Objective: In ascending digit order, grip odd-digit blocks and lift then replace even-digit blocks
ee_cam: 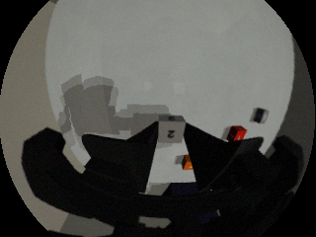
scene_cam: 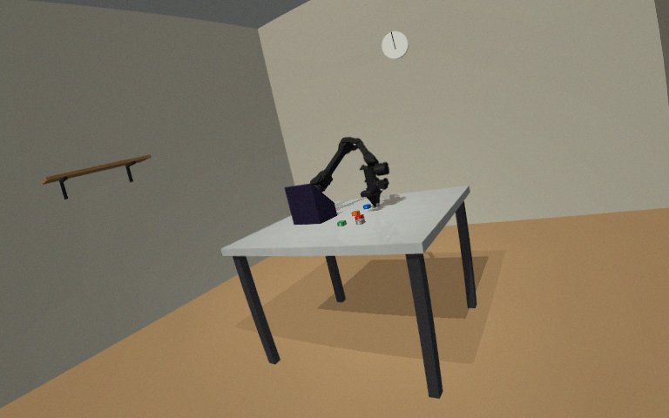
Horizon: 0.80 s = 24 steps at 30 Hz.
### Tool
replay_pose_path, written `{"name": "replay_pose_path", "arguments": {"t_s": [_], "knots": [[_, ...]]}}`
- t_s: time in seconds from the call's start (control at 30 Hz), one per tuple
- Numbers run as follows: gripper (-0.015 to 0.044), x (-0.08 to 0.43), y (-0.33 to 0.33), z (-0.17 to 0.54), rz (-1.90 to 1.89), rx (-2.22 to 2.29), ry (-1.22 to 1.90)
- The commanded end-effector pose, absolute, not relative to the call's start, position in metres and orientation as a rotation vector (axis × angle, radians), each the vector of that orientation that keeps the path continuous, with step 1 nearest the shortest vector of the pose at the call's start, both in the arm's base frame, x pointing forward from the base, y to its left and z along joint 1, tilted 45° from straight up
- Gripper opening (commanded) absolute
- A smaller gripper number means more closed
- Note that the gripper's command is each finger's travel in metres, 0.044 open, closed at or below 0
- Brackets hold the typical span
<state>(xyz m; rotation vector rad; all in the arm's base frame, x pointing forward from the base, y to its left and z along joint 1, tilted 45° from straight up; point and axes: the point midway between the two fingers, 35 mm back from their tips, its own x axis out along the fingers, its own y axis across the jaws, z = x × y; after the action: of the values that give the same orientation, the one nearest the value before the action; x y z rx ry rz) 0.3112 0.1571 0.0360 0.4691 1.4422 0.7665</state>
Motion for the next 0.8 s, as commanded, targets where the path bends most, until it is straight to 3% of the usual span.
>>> {"name": "replay_pose_path", "arguments": {"t_s": [0.0,0.63,0.77], "knots": [[0.0120,0.3108,0.1588,0.0348,0.772,0.467,1.441],[0.0120,0.3101,0.1680,0.0259,0.772,0.467,1.441],[0.0225,0.3101,0.1680,0.0259,0.772,0.467,1.441]]}}
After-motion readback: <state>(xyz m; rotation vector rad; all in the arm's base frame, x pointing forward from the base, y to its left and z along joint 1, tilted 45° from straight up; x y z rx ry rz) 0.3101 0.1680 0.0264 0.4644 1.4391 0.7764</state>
